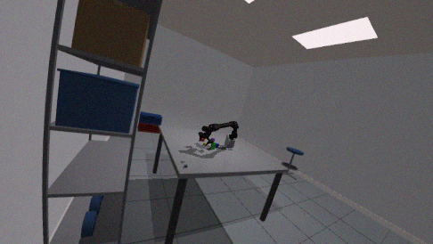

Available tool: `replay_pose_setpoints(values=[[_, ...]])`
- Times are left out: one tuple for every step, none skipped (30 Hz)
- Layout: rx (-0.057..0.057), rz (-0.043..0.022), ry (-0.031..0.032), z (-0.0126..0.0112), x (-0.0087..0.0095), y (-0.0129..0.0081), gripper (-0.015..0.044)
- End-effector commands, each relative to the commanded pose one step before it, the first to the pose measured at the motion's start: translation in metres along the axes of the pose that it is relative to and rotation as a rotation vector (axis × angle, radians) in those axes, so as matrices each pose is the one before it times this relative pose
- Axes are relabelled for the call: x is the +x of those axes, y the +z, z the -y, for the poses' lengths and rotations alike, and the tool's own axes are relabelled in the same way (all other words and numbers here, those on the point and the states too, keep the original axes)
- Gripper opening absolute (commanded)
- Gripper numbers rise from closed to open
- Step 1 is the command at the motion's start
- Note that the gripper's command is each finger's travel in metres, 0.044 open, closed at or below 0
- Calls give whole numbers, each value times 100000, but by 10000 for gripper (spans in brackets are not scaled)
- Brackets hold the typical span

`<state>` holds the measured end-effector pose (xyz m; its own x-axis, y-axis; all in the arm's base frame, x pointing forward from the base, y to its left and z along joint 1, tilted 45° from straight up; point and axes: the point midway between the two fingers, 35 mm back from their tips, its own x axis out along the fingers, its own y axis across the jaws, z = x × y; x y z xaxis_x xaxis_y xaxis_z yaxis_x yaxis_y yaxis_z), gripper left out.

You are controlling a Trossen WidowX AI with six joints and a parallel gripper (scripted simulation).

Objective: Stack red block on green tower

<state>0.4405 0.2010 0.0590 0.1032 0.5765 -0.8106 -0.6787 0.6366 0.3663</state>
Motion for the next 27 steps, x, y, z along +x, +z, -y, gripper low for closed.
replay_pose_setpoints(values=[[5755, -4475, 1258, 3400, -159, -3282, 440], [1659, -1073, 418, 949, -59, -870, 440], [1672, -1016, 491, 926, -63, -872, 440], [1682, -957, 564, 903, -66, -873, 440], [1691, -897, 635, 879, -70, -874, 440], [1698, -835, 704, 856, -74, -874, 440], [1704, -772, 772, 832, -77, -873, 440], [1707, -708, 839, 809, -81, -872, 440], [1796, -640, 1012, 797, -83, -825, 440], [1813, -573, 1083, 782, -89, -829, 440], [1813, -499, 1145, 761, -95, -826, 440], [1810, -424, 1204, 740, -100, -822, 440], [1806, -348, 1262, 719, -106, -818, 440], [1801, -271, 1318, 698, -111, -813, 440], [1793, -194, 1372, 677, -116, -808, 440], [1784, -116, 1424, 657, -121, -803, 440], [1773, -38, 1474, 636, -127, -797, 440], [1761, 41, 1522, 616, -132, -791, 440], [1464, 75, 1274, 607, -111, -739, 440], [1451, 137, 1316, 589, -114, -737, 440], [1435, 199, 1356, 570, -116, -734, 440], [1400, 258, 1376, 545, -117, -721, 440], [1067, 240, 1084, 408, -93, -552, 440], [635, 162, 660, 240, -57, -329, 440], [211, 57, 222, 79, -19, -109, 440], [0, 0, 0, 0, 0, 0, 440], [0, 0, 0, 0, 0, 0, 440]])
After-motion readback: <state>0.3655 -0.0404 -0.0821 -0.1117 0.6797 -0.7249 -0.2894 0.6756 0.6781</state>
